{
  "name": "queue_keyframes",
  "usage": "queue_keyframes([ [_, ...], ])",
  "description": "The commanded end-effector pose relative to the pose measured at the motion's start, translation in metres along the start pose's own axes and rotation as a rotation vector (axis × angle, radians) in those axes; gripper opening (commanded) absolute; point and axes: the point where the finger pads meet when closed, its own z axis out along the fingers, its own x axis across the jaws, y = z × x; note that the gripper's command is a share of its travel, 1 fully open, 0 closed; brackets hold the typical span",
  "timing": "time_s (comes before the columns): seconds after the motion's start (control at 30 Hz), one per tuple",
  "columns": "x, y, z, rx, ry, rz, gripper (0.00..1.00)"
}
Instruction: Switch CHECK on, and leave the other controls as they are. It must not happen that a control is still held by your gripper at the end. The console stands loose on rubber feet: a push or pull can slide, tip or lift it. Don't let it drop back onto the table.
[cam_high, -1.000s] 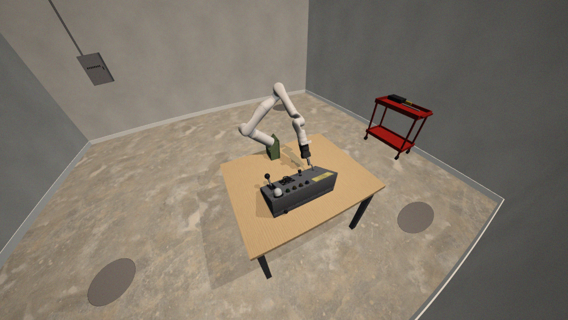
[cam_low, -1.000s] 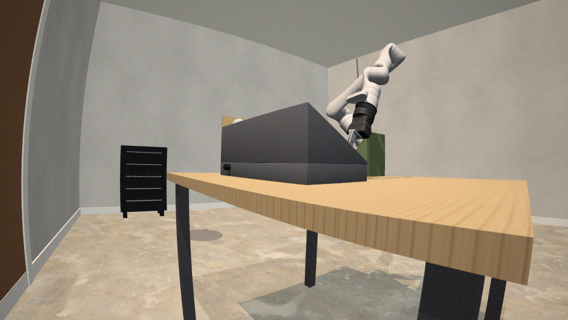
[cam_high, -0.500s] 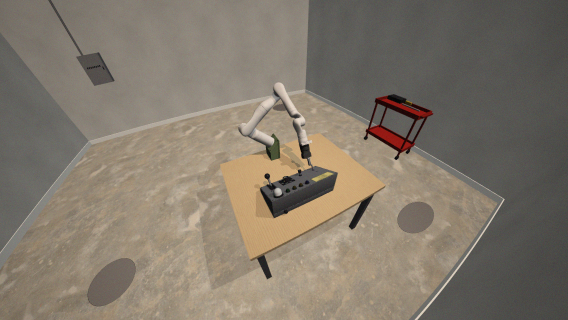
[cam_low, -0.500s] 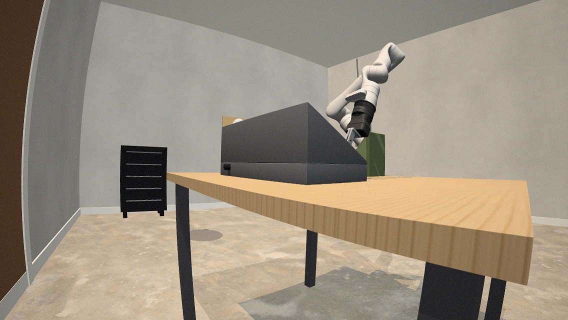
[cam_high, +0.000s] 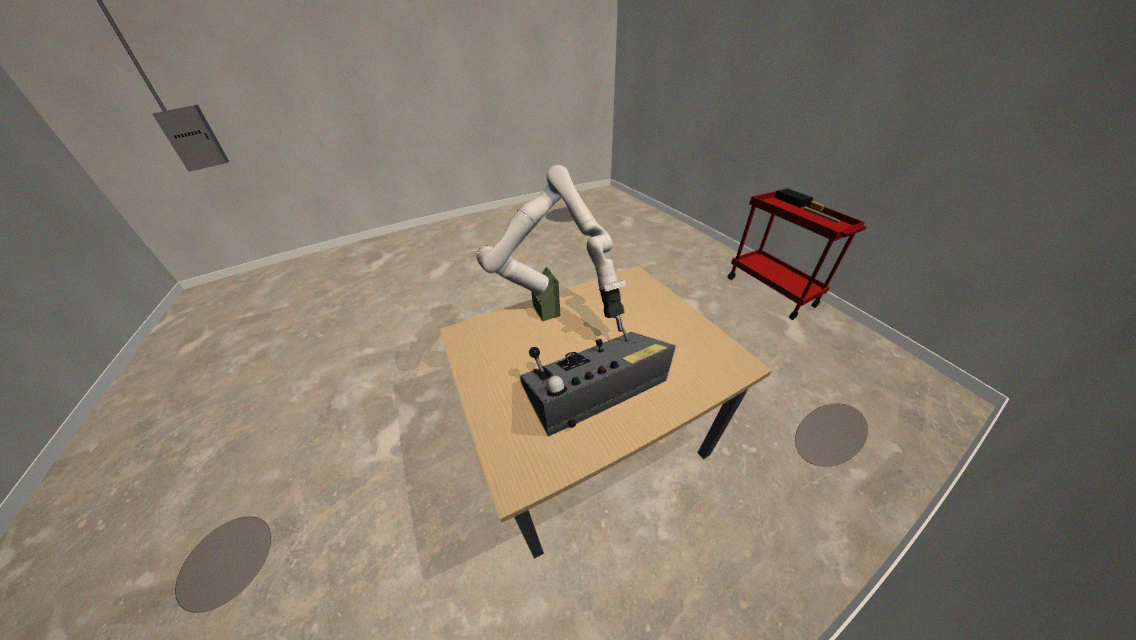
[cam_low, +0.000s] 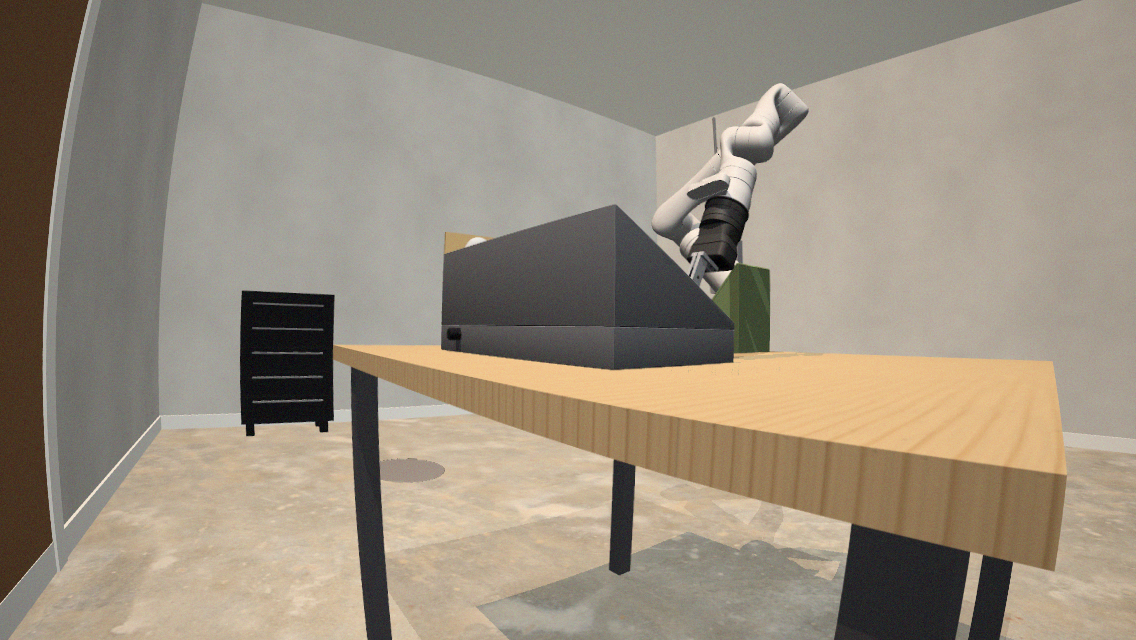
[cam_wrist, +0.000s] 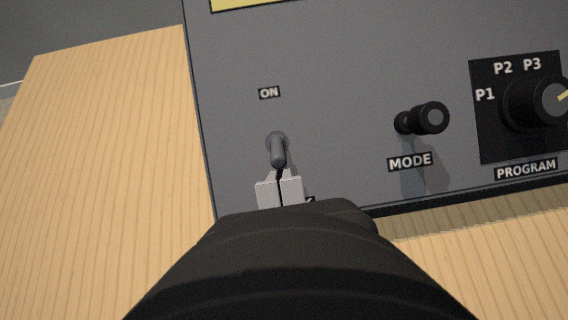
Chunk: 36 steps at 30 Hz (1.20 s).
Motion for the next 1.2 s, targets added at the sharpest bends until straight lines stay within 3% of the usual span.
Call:
queue_keyframes([
  [0.0, -0.001, -0.006, 0.000, 0.005, -0.003, 0.004, 0.00],
  [1.17, -0.001, -0.023, 0.000, 0.005, -0.003, 0.004, 0.00],
])
